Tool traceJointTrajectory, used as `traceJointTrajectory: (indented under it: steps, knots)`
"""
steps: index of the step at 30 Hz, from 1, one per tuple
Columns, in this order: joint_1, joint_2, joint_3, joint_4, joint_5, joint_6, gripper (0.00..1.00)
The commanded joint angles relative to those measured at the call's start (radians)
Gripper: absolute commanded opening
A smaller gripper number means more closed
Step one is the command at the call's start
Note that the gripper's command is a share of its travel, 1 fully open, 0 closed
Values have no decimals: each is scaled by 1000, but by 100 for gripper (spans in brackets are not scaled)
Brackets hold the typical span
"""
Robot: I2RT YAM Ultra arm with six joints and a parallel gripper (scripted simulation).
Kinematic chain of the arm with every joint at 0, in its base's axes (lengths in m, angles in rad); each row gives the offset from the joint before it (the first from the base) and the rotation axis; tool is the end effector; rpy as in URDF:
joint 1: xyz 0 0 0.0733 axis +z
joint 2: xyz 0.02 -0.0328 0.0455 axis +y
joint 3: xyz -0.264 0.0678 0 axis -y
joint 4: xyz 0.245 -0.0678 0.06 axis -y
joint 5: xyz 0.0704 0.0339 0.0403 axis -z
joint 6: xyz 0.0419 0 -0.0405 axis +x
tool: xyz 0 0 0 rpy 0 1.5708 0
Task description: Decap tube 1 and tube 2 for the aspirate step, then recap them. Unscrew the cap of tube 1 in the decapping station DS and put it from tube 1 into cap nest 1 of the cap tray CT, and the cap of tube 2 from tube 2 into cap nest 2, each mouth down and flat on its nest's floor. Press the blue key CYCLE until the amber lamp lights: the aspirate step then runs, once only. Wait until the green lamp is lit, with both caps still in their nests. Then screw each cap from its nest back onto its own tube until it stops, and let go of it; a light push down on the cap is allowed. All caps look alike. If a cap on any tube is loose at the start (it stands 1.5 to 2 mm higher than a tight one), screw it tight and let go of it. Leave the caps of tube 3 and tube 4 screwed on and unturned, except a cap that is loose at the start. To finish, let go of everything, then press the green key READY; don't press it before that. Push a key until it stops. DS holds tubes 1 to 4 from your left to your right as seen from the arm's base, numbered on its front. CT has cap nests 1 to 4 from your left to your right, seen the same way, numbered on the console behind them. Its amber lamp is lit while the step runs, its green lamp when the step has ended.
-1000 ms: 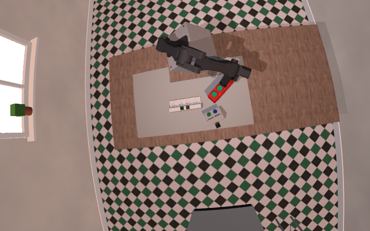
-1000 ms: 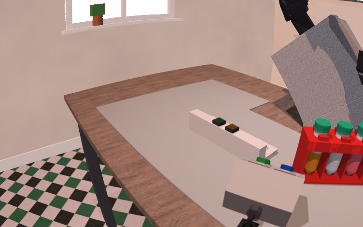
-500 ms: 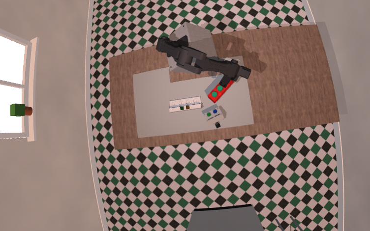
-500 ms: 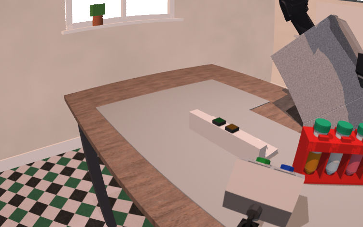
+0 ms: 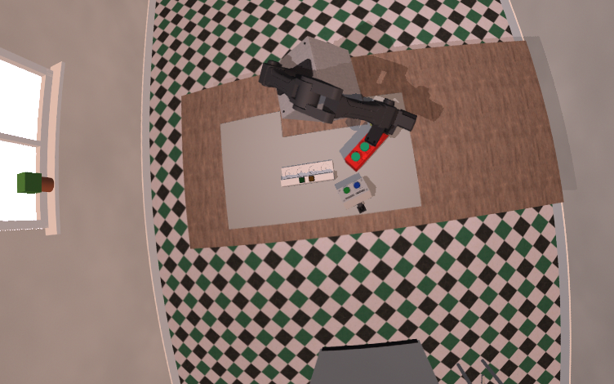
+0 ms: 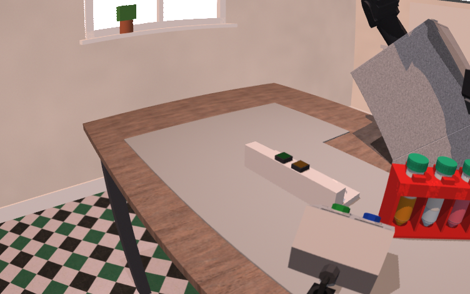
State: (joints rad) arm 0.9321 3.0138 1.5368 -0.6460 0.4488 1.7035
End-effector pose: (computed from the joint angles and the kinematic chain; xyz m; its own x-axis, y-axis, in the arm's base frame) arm 0.1971 0.2368 -0.1778 -0.7843 0.4417 -0.4356 0.6167 0.6306 -0.4711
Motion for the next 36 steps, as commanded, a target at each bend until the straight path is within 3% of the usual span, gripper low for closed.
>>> traceJointTrajectory:
  steps: [1, 3, 18, 20, 36]
  knots:
    - [4, -8, 3, 0, 7, -157, 0]
    - [4, -8, 3, 0, 7, -157, 0]
    - [4, -9, 3, -1, 7, -907, 0]
    - [4, -9, 3, -1, 7, -907, 0]
    - [5, -10, 3, -2, 6, -1656, 0]
